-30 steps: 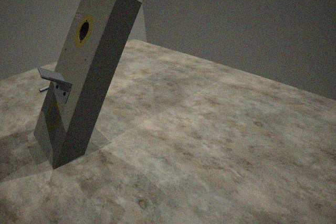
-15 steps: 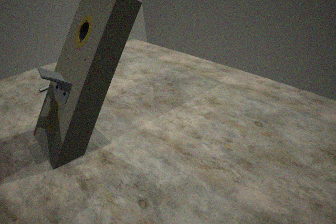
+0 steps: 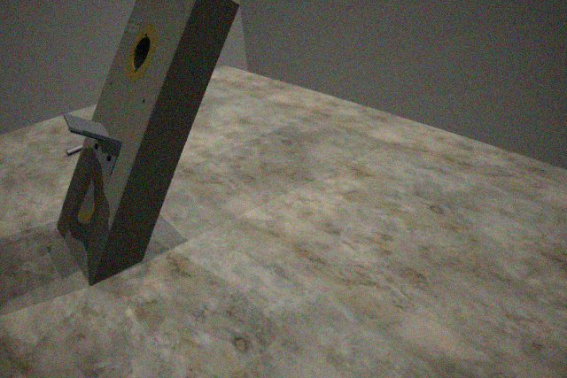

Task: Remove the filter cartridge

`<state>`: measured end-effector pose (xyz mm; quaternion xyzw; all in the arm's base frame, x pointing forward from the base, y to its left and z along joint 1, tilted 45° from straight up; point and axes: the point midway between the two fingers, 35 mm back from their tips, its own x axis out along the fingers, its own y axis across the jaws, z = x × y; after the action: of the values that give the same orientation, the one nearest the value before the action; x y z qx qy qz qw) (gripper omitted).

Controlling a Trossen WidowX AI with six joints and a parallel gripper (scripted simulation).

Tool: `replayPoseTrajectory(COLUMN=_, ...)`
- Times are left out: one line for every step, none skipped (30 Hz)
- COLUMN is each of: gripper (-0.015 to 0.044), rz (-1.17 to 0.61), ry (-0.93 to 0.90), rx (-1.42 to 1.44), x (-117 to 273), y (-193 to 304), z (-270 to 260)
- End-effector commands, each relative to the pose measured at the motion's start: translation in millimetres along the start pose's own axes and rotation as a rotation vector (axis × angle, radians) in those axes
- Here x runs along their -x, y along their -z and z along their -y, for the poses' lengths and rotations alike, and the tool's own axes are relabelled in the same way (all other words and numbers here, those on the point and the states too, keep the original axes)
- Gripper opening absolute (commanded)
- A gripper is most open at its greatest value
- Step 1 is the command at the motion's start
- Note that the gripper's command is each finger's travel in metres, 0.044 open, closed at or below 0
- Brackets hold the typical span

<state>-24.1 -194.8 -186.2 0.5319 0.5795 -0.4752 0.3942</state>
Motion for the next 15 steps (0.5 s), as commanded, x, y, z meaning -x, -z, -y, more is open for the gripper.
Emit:
replayPoseTrajectory(gripper=0.0236, rz=0.002, ry=0.0, rx=0.0, x=0, y=-1, z=0)
replayPoseTrajectory(gripper=0.0262, rz=0.002, ry=0.0, rx=0.0, x=0, y=-1, z=0)
replayPoseTrajectory(gripper=0.0289, rz=0.002, ry=0.0, rx=0.0, x=0, y=-1, z=0)
replayPoseTrajectory(gripper=0.0315, rz=0.002, ry=0.0, rx=0.0, x=0, y=-1, z=0)
replayPoseTrajectory(gripper=0.0341, rz=0.002, ry=0.0, rx=0.0, x=0, y=-1, z=0)
replayPoseTrajectory(gripper=0.0368, rz=0.002, ry=0.0, rx=0.0, x=0, y=-1, z=0)
replayPoseTrajectory(gripper=0.0394, rz=0.002, ry=0.0, rx=0.0, x=0, y=-1, z=0)
replayPoseTrajectory(gripper=0.042, rz=0.002, ry=0.0, rx=0.0, x=0, y=-1, z=0)
replayPoseTrajectory(gripper=0.044, rz=0.002, ry=0.0, rx=0.0, x=0, y=-1, z=0)
replayPoseTrajectory(gripper=0.044, rz=0.002, ry=0.0, rx=0.0, x=0, y=-1, z=0)
replayPoseTrajectory(gripper=0.044, rz=0.002, ry=0.0, rx=0.0, x=0, y=-1, z=0)
replayPoseTrajectory(gripper=0.044, rz=0.002, ry=0.0, rx=0.0, x=3, y=-2, z=0)
replayPoseTrajectory(gripper=0.044, rz=0.002, ry=0.0, rx=0.0, x=9, y=-8, z=0)
replayPoseTrajectory(gripper=0.044, rz=0.002, ry=0.0, rx=0.0, x=21, y=-15, z=0)
replayPoseTrajectory(gripper=0.044, rz=0.002, ry=-0.001, rx=0.0, x=37, y=-24, z=0)
